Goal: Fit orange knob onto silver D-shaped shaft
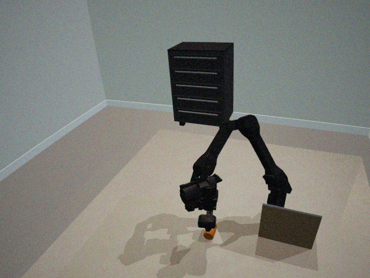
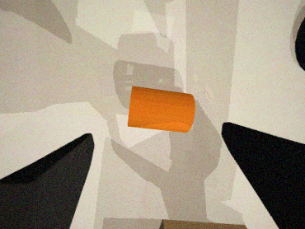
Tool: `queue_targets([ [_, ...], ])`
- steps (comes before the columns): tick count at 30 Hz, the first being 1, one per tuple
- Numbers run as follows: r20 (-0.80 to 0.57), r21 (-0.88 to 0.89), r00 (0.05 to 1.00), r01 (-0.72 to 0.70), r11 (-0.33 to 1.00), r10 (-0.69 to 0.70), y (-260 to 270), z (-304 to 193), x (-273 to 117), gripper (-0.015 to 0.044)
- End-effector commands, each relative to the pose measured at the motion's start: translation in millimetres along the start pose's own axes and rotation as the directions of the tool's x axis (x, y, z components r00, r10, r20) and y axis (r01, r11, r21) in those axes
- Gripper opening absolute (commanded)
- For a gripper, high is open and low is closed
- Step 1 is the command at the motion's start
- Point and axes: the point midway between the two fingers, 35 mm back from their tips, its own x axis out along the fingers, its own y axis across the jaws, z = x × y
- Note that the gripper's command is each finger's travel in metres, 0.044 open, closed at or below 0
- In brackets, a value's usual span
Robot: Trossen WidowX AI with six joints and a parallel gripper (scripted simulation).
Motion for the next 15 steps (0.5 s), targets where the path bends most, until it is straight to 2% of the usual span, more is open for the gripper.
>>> queue_targets([
  [1, -0.014, -0.761, 1.000, -0.011, 0.649, 0.001, 5.9, -1.6, -0.6, 0.0440],
  [10, -0.014, -0.974, 1.000, -0.014, 0.227, 0.000, 7.9, -0.5, -1.6, 0.0440],
  [15, -0.014, -0.979, 1.000, -0.014, 0.205, 0.000, 7.9, -0.4, -1.6, 0.0440],
])
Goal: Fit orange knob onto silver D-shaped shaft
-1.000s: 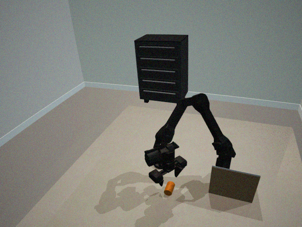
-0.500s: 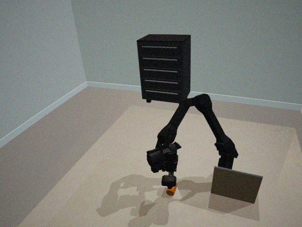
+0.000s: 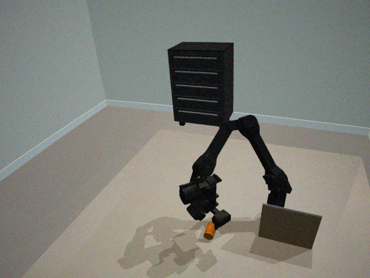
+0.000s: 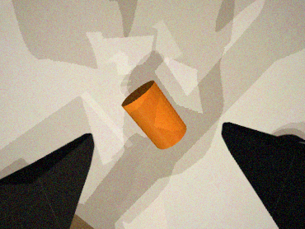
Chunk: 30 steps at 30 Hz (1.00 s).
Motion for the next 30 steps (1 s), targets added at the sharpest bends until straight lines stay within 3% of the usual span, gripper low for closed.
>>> queue_targets([
  [1, -0.011, -0.537, 1.000, -0.015, 0.844, 0.011, 4, 2, 1, 0.0440],
  [15, -0.011, -0.537, 1.000, -0.015, 0.844, 0.011, 6, 1, 1, 0.0440],
  [20, -0.012, -0.536, 1.000, -0.015, 0.844, 0.010, 6, 1, 24, 0.0440],
  [30, -0.012, -0.536, 1.000, -0.015, 0.844, 0.010, 6, 1, 33, 0.0440],
])
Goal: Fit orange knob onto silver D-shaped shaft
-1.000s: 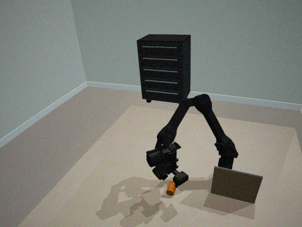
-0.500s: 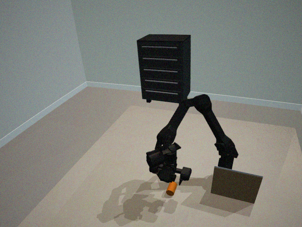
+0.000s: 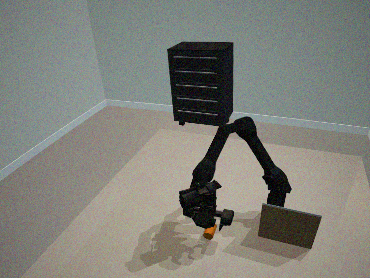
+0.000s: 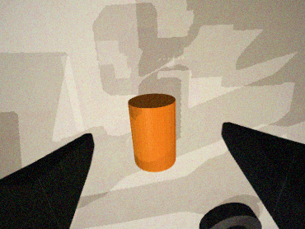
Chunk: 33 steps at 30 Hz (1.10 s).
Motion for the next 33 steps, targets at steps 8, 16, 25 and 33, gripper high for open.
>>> queue_targets([
  [8, -0.008, -0.005, 1.000, -0.006, 1.000, 0.006, 1, -1, 21, 0.0440],
  [16, -0.009, -0.005, 1.000, -0.006, 1.000, 0.006, 1, -2, 34, 0.0440],
  [25, -0.010, -0.005, 1.000, -0.007, 1.000, 0.007, 1, -3, 46, 0.0440],
  [33, -0.010, -0.005, 1.000, -0.007, 1.000, 0.007, 1, -3, 46, 0.0240],
])
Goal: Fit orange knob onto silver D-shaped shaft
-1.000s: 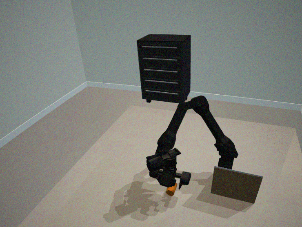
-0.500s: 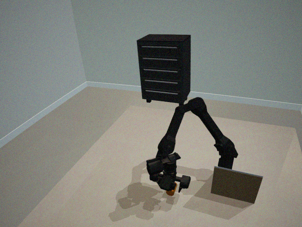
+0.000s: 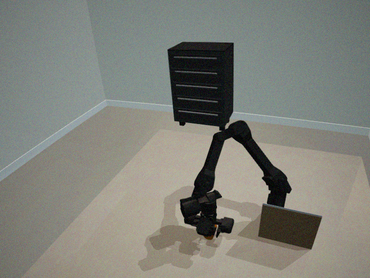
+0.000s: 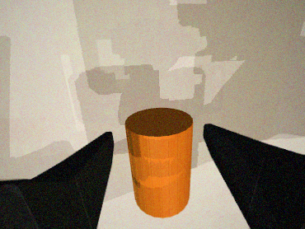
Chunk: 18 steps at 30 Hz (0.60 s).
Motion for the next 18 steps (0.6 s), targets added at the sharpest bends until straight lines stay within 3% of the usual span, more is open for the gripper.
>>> queue_targets([
  [1, -0.004, -0.003, 1.000, -0.001, 1.000, 0.001, 0.5, -0.5, 1.7, 0.0240],
  [9, -0.004, -0.003, 1.000, -0.001, 1.000, 0.001, 0.5, -0.5, 1.7, 0.0240],
  [18, -0.004, -0.003, 1.000, -0.001, 1.000, 0.001, 0.5, -0.5, 1.7, 0.0180],
])
